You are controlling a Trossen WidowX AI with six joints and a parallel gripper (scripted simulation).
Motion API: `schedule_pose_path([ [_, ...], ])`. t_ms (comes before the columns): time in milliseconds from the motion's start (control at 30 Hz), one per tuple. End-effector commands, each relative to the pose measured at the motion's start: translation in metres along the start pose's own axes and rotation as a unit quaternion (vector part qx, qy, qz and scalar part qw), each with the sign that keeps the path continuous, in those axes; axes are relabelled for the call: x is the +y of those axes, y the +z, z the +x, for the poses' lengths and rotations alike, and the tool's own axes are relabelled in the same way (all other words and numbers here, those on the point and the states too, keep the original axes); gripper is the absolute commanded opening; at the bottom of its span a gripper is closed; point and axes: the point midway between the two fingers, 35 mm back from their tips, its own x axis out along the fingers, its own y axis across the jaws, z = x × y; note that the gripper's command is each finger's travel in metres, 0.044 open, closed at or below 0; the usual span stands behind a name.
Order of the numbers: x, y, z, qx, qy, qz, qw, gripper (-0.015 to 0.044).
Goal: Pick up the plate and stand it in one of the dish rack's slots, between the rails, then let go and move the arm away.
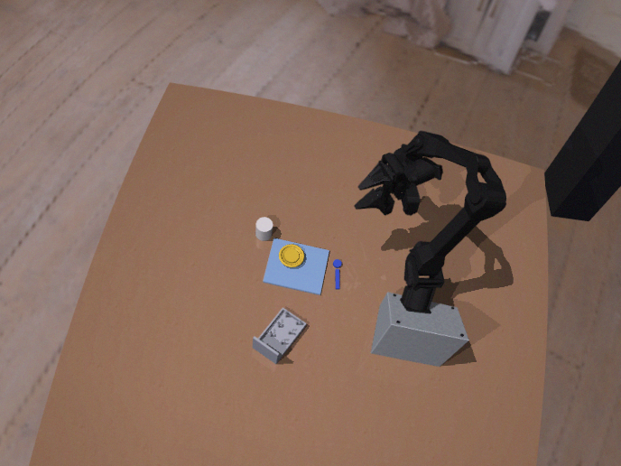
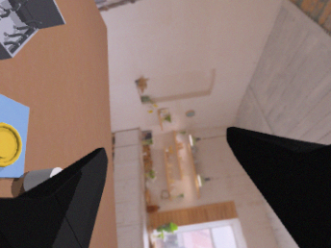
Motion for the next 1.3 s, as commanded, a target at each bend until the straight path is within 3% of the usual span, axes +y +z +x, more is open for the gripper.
schedule_pose_path([
  [0, 0.0, 0.0, 0.0, -0.001, 0.0, -0.001, 1.0, 0.04],
  [600, 0.035, 0.009, 0.019, -0.131, 0.043, -0.21, 0.968, 0.04],
  [1267, 0.073, 0.015, 0.044, -0.29, 0.033, -0.455, 0.841, 0.04],
])
